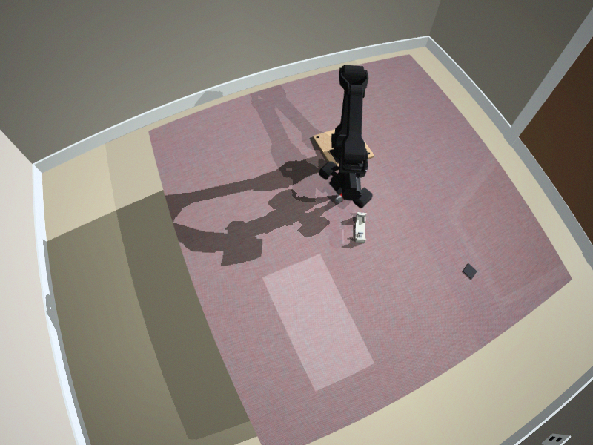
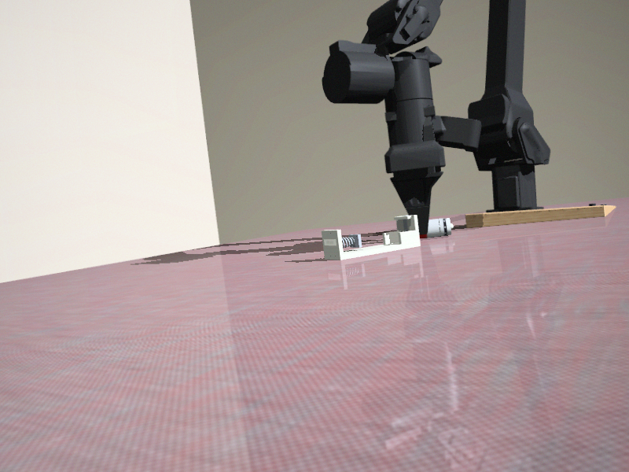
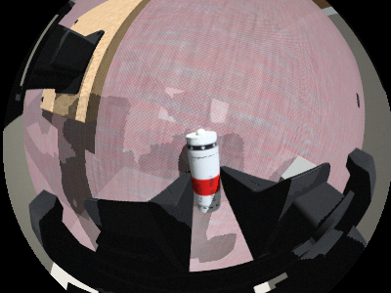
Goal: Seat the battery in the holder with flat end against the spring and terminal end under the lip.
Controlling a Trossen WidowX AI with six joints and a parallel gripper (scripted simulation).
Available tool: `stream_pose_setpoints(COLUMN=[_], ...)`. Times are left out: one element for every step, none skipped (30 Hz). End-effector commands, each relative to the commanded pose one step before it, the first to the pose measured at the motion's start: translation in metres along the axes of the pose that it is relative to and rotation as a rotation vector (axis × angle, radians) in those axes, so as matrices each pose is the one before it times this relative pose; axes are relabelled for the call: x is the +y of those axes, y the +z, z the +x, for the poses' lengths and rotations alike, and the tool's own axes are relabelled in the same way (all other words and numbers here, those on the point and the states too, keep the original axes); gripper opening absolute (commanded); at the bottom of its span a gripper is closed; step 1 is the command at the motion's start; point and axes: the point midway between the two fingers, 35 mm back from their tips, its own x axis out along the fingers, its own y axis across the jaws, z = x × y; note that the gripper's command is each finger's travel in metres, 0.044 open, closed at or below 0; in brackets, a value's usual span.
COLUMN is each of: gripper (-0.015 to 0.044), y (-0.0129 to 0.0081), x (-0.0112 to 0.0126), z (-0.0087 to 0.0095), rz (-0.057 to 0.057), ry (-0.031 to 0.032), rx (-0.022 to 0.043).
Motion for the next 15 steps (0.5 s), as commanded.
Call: stream_pose_setpoints(gripper=[0.0082, 0.0075, 0.0068, 0.0065, 0.0065, 0.0065, 0.0065, 0.0065, 0.0065, 0.0065, 0.0065, 0.0065, 0.0065, 0.0065, 0.0065], y=[0.00173, 0.0, 0.0, 0.0, 0.0, 0.0, -0.00011, -0.0003, -0.00041, -0.00034, -0.00013, 0.00009, 0.00031, 0.00039, 0.00029], x=[0.00081, 0.0, 0.0, 0.0, 0.0, 0.0, -0.0001, -0.00027, -0.00037, -0.00031, -0.00012, 0.00008, 0.00028, 0.00035, 0.00026], z=[0.00224, 0.0, 0.0, 0.0, 0.0, 0.0, -0.0011, -0.00332, -0.00558, -0.00729, -0.00746, -0.00753, -0.0075, -0.00583, -0.00351], rz=[-0.0053, 0.0, 0.0, 0.0, 0.0, 0.0, 0.0, 0.0, 0.0, 0.0, 0.0, 0.0, 0.0, 0.0, 0.0], ry=[0.00379, 0.0, 0.0, 0.0, 0.0, 0.0, -0.00001, -0.00004, -0.00005, -0.00005, -0.00003, -0.00001, 0.0, 0.00002, 0.00002], rx=[-0.00908, 0.0, 0.0, 0.0, 0.0, 0.0, 0.00001, 0.00004, 0.00006, 0.00006, 0.00004, 0.00002, 0.0, -0.00002, -0.00002])
